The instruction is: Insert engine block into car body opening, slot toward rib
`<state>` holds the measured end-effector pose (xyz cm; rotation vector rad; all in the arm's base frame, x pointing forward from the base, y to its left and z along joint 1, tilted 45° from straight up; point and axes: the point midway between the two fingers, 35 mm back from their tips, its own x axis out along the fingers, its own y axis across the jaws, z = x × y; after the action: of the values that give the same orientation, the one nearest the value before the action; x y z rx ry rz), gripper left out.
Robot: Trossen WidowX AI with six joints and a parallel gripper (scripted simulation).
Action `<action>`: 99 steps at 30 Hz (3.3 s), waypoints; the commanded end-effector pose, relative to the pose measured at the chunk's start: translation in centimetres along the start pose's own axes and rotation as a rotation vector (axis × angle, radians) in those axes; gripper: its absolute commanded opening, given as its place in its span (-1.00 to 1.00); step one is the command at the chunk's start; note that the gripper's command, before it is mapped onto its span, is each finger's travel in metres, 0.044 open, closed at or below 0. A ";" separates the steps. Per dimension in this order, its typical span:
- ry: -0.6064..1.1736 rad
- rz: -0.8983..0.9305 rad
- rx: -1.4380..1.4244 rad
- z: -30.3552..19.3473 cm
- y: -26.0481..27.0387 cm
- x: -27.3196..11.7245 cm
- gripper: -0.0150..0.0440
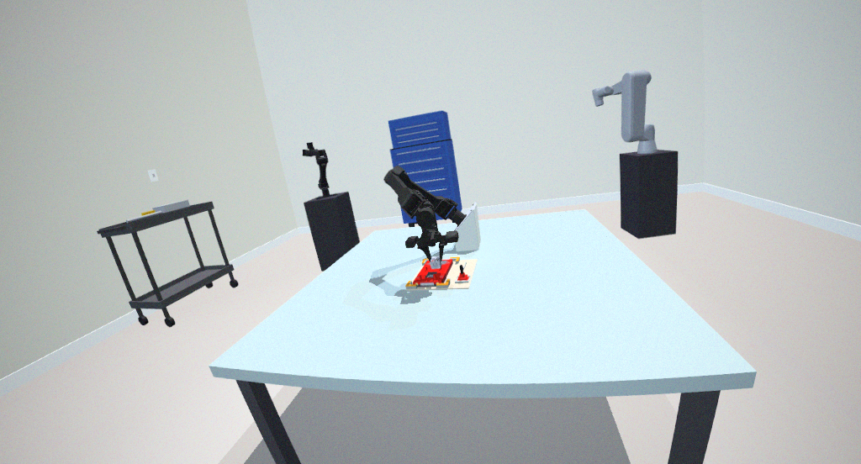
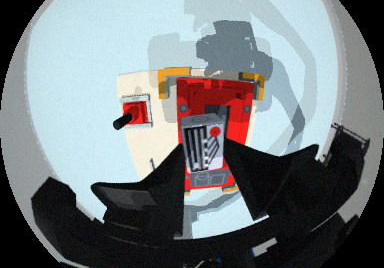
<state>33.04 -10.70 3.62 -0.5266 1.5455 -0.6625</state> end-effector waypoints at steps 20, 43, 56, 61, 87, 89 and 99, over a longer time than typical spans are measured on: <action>0.004 -0.024 0.142 -0.2 -2.8 0.9 0.05; 0.005 -0.024 0.054 -0.1 -2.8 0.9 0.05; 0.004 -0.024 0.154 -0.1 -2.8 0.9 0.05; 0.003 -0.025 0.224 -0.1 -2.8 1.0 0.05; 0.004 -0.025 0.141 -0.1 -2.8 1.5 0.05; 0.004 -0.025 0.134 -0.1 -2.8 1.5 0.05; 0.004 -0.025 0.099 -0.1 -2.8 1.7 0.05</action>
<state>32.71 -13.78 4.31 -0.4585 1.4983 -0.7609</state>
